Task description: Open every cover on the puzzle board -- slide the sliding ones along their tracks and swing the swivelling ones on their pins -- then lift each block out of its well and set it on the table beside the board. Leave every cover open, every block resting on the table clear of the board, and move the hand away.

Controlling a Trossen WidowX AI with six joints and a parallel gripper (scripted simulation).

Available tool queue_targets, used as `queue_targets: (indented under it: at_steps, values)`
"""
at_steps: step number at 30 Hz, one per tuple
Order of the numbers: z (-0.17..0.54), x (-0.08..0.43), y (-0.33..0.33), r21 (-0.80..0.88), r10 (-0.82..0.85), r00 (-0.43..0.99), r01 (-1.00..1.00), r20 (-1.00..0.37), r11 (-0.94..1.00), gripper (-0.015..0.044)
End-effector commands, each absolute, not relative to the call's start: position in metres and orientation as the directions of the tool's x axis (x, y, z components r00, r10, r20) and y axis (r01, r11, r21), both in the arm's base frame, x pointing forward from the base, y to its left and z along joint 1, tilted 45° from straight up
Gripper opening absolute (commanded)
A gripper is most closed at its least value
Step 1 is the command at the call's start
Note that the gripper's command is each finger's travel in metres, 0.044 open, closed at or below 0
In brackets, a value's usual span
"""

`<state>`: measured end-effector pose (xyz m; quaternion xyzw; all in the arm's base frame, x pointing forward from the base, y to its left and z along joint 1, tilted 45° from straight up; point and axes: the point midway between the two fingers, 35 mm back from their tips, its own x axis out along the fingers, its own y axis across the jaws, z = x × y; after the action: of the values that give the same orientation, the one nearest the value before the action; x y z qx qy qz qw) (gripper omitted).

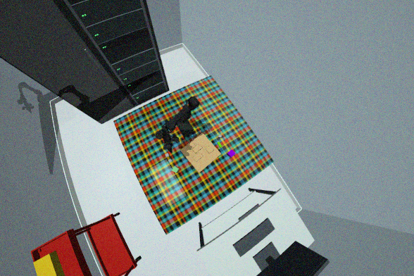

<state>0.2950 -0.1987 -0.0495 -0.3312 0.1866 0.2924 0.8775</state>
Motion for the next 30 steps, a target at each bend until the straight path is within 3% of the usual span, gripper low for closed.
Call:
queue_targets:
  at_steps: [1, 13, 30]
  values:
    - [-0.045, 0.31, -0.179, -0.402, 0.434, 0.721, -0.674, -0.54, 0.62, 0.0]
    - [-0.033, 0.333, -0.125, -0.167, 0.544, 0.6, -0.747, -0.587, 0.643, 0.0]
    - [-0.007, 0.356, -0.04, 0.025, 0.661, 0.435, -0.824, -0.611, 0.566, 0.0]
